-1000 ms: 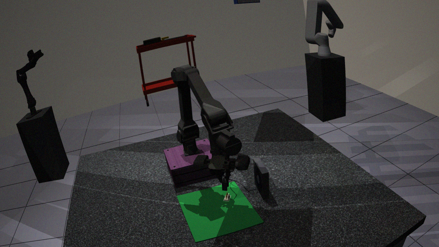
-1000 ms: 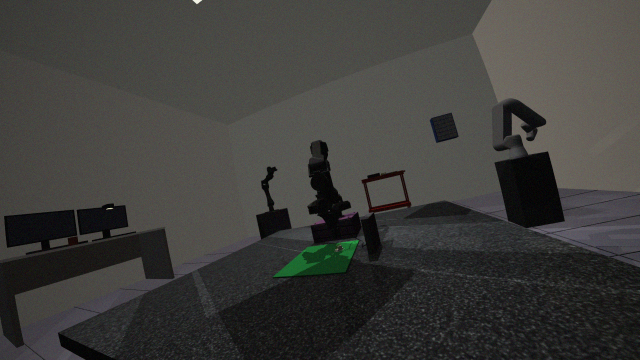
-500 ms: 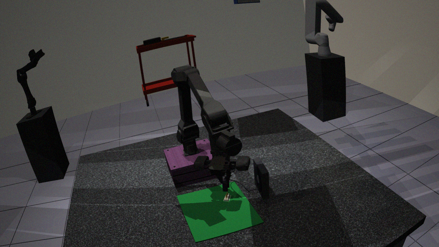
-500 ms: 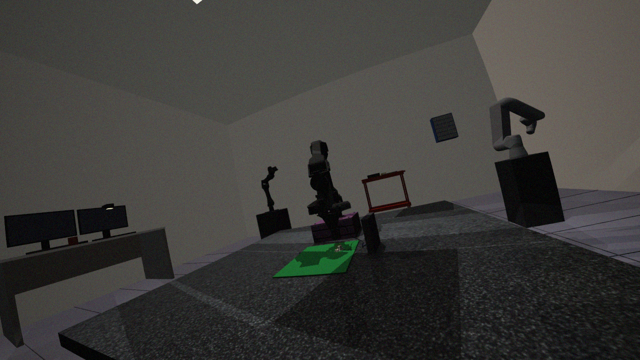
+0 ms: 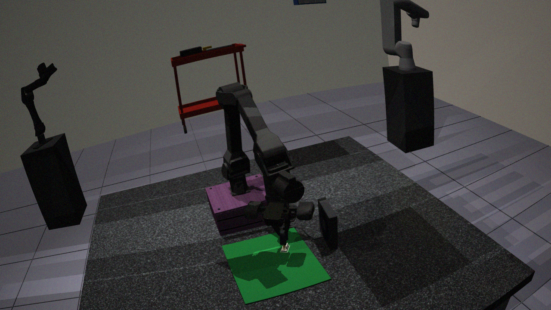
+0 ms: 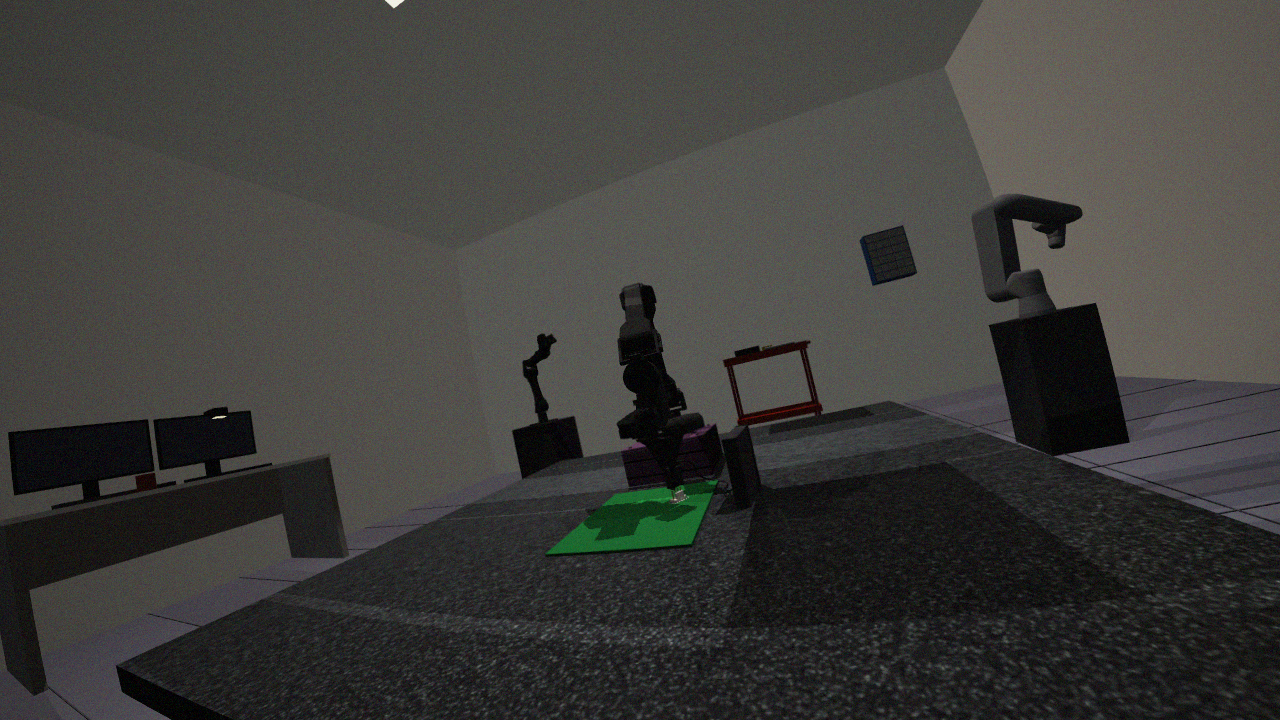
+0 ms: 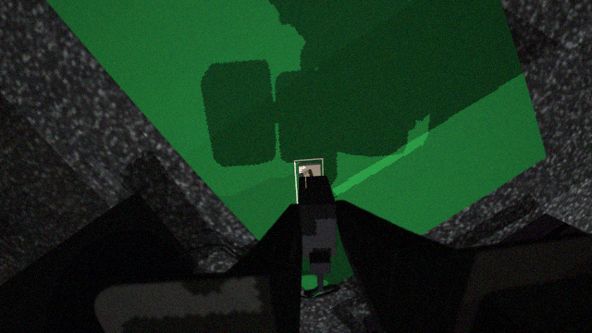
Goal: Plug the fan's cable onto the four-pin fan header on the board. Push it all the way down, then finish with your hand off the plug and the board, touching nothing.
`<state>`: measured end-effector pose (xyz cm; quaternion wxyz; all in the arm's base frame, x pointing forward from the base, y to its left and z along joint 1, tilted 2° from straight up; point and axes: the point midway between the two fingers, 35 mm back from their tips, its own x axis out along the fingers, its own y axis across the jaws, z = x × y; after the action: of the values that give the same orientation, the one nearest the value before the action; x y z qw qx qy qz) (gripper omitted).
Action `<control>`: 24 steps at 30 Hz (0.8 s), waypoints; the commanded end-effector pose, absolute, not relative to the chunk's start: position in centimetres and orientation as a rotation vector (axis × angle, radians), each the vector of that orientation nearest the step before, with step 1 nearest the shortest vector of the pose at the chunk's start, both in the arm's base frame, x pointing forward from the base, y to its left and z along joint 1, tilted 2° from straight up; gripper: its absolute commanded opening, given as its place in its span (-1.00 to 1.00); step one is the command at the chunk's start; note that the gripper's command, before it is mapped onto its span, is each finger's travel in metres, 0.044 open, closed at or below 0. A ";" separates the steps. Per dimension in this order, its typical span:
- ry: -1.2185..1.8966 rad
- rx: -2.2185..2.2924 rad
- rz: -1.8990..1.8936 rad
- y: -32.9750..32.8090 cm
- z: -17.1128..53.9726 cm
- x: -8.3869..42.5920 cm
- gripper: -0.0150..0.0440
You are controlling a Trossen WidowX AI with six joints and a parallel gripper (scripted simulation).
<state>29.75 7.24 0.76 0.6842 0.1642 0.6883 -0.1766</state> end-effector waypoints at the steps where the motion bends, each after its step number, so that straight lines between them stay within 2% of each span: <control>1: 1.540 0.363 -0.395 7.2 0.7 29.8 -0.49; 24: 1.540 0.366 -0.397 7.1 0.3 29.8 -0.49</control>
<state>29.75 7.20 0.41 0.6842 0.1647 0.6880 -0.1769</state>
